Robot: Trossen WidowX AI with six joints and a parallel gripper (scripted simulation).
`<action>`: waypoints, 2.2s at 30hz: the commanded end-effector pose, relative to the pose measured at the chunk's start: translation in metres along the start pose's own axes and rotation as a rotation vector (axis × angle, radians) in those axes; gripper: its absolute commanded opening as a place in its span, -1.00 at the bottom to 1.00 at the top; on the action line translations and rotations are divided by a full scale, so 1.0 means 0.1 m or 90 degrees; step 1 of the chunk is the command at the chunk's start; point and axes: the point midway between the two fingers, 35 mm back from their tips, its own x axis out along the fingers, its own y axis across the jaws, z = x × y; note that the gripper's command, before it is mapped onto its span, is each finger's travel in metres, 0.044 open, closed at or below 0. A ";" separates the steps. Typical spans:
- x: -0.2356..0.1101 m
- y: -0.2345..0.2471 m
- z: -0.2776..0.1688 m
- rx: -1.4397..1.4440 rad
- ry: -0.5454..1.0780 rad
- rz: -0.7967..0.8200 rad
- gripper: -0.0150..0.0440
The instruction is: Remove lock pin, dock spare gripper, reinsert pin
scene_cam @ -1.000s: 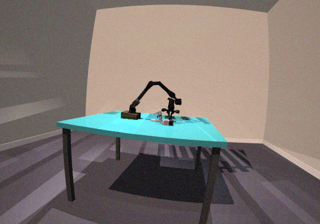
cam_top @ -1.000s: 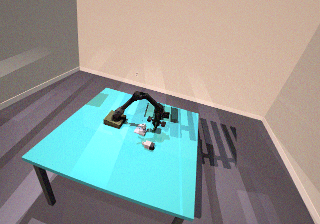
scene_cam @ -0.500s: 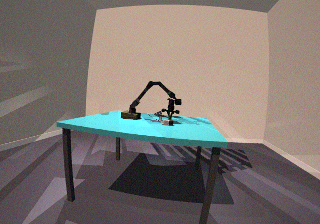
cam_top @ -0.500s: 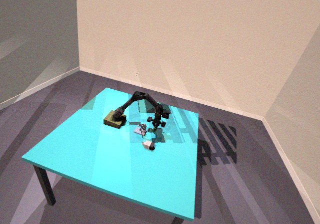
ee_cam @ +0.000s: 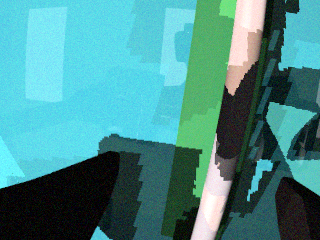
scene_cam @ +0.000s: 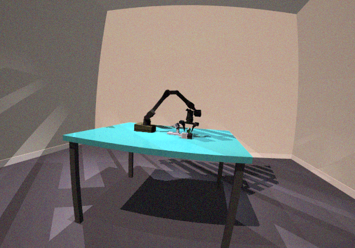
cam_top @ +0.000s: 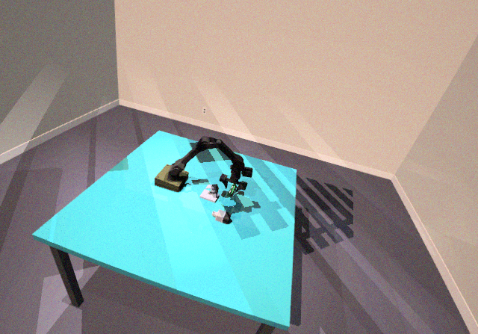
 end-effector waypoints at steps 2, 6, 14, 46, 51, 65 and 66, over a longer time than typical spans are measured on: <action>-0.12 0.01 0.01 0.000 0.000 0.000 1.00; -0.18 0.03 0.01 0.000 0.002 0.009 1.00; -0.31 0.07 0.01 -0.001 0.006 0.023 1.00; -0.82 0.18 0.04 -0.004 0.019 0.071 1.00; -0.97 0.17 0.05 -0.004 0.019 0.068 1.00; -1.33 -0.01 -0.34 0.184 0.023 0.040 1.00; -1.32 -0.08 -0.53 0.263 0.024 0.029 1.00</action>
